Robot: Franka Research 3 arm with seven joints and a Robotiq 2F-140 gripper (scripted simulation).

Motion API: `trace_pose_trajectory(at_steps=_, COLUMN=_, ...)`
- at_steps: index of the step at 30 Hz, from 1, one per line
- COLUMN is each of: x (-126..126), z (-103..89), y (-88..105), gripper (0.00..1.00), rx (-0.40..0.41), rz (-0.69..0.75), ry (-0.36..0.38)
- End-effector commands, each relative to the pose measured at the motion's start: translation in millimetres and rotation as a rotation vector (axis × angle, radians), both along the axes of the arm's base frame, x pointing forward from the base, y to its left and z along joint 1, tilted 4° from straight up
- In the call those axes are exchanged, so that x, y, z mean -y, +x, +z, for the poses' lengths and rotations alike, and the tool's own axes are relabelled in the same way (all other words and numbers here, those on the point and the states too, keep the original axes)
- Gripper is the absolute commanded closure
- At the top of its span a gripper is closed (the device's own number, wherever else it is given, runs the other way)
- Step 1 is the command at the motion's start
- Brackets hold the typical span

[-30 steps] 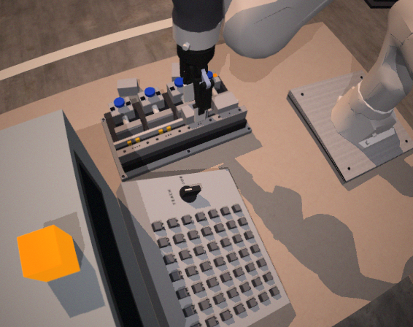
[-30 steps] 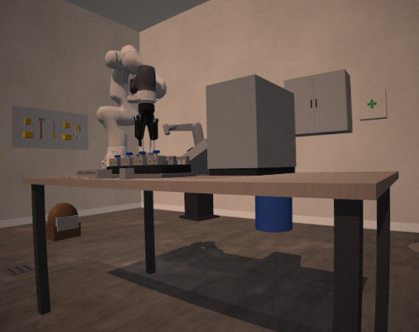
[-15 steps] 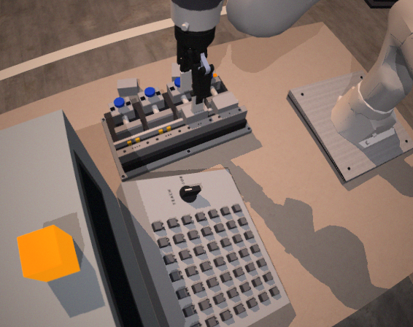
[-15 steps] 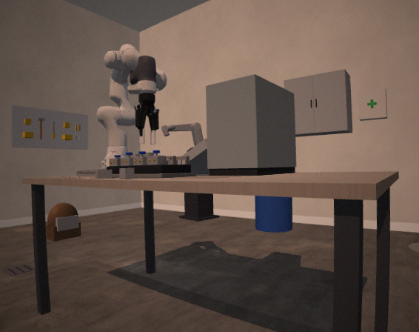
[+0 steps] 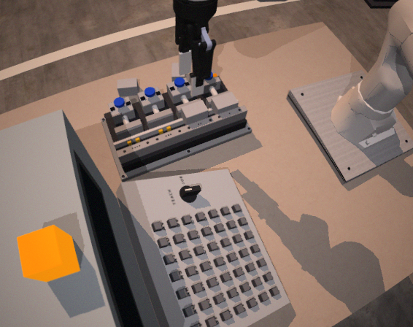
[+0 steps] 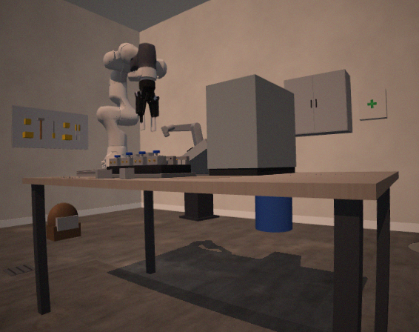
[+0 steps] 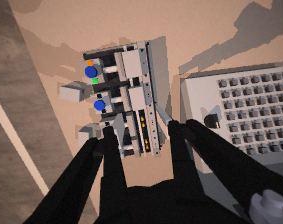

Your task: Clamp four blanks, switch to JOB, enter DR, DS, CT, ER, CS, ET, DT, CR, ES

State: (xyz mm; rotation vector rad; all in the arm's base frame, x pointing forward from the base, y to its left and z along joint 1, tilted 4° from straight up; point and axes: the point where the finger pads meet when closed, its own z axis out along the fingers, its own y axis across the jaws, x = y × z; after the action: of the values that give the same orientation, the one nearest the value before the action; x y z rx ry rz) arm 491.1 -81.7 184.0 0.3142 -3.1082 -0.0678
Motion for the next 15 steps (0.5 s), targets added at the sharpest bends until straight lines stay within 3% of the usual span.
trace_pose_trajectory(at_steps=1, x=1.2, z=7.9, y=-8.2, gripper=0.6, rx=-0.028, rz=-0.004, ry=0.004)
trace_pose_trajectory(at_steps=11, x=1.4, z=13.4, y=-7.9, gripper=0.6, rx=-0.028, rz=-0.004, ry=0.004)
trace_pose_trajectory(at_steps=12, x=1.4, z=13.4, y=-7.9, gripper=1.0, rx=-0.028, rz=-0.004, ry=0.004)
trace_pose_trajectory(at_steps=15, x=1.4, z=13.4, y=-7.9, gripper=1.0, rx=-0.028, rz=-0.004, ry=0.004)
